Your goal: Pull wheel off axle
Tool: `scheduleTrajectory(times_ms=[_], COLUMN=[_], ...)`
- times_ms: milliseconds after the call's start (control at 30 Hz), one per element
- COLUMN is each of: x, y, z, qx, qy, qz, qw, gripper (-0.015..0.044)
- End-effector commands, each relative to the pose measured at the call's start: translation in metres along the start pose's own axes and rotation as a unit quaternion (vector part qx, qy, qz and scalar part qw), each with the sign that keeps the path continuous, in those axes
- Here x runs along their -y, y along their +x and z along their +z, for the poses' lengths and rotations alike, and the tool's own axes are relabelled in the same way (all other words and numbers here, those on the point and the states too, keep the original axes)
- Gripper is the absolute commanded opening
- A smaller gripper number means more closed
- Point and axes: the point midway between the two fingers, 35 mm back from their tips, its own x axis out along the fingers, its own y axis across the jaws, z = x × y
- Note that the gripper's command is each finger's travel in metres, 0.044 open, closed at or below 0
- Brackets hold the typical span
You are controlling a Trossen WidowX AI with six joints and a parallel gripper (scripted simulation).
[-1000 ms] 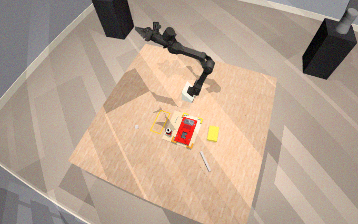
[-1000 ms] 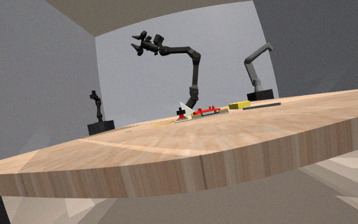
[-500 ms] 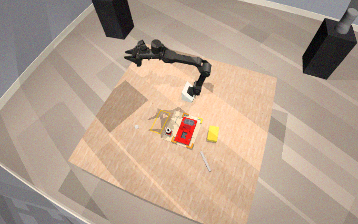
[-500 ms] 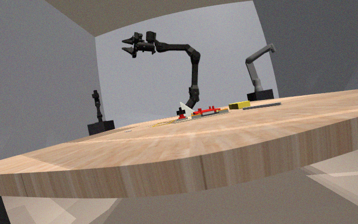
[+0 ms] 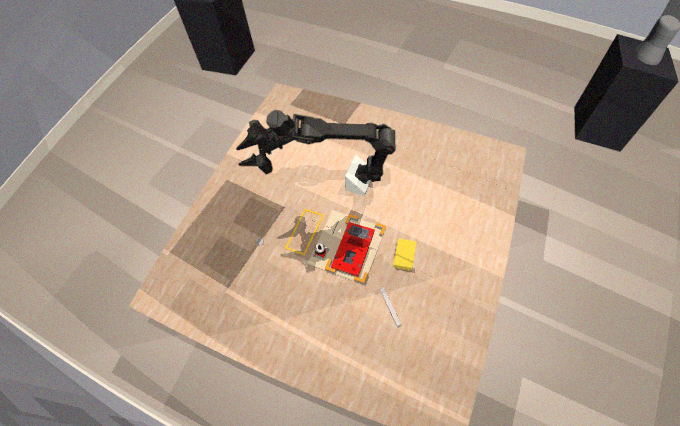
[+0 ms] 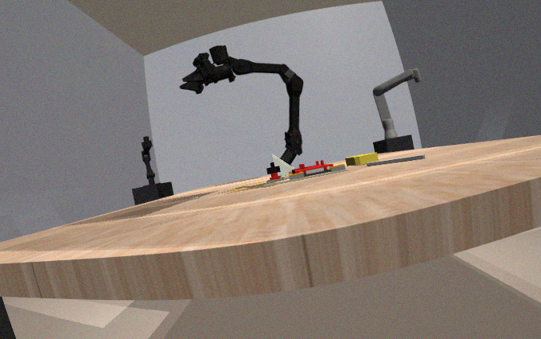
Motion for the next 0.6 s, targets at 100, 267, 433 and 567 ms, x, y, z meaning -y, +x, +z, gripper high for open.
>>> scheduleTrajectory(times_ms=[100, 267, 433, 567], x=[-0.052, -0.084, -0.115, -0.138], y=[0.017, 0.021, 0.018, 0.012], z=[-0.052, -0.091, -0.131, -0.162], qx=[-0.108, -0.18, -0.25, -0.304], qy=[-0.079, -0.131, -0.181, -0.218], qz=[0.046, 0.079, 0.116, 0.146], qw=[0.99, 0.972, 0.944, 0.916], gripper=[0.03, 0.03, 0.03, 0.03])
